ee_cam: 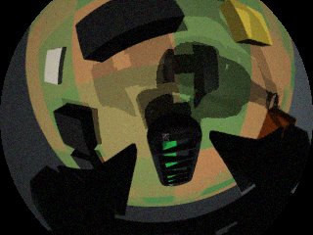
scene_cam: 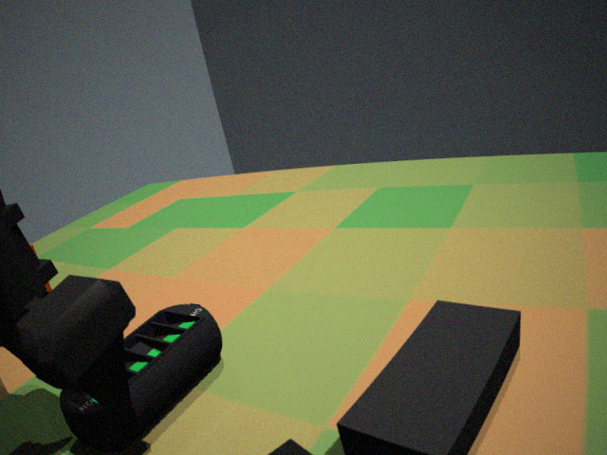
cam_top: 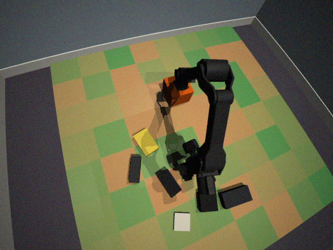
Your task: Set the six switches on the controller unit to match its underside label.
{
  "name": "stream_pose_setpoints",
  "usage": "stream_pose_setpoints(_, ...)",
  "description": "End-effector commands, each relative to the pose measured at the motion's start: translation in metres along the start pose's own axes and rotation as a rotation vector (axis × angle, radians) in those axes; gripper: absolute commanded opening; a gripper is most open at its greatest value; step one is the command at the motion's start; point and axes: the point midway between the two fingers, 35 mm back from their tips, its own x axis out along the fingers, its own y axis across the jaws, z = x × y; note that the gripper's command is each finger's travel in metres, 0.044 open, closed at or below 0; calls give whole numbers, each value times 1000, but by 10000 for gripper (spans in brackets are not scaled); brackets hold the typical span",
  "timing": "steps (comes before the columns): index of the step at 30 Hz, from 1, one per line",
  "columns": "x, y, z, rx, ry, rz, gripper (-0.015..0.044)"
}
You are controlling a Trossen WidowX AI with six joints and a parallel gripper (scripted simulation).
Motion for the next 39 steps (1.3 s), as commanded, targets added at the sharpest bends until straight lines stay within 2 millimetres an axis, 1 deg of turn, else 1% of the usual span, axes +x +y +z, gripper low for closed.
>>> stream_pose_setpoints(1, 9, -2, 0, 2, 6, -7, 440)
stream_pose_setpoints(6, 14, -3, 1, 3, 6, -7, 440)
stream_pose_setpoints(10, 14, -3, 1, 3, 6, -7, 335)
stream_pose_setpoints(11, 14, -3, 1, 3, 6, -7, 328)
stream_pose_setpoints(25, 14, -3, 1, 3, 6, -7, 327)
stream_pose_setpoints(29, 12, -3, -1, 3, 6, -7, 327)
stream_pose_setpoints(30, 11, -3, -1, 3, 6, -7, 336)
stream_pose_setpoints(39, 7, -2, -4, 3, 0, -7, 336)
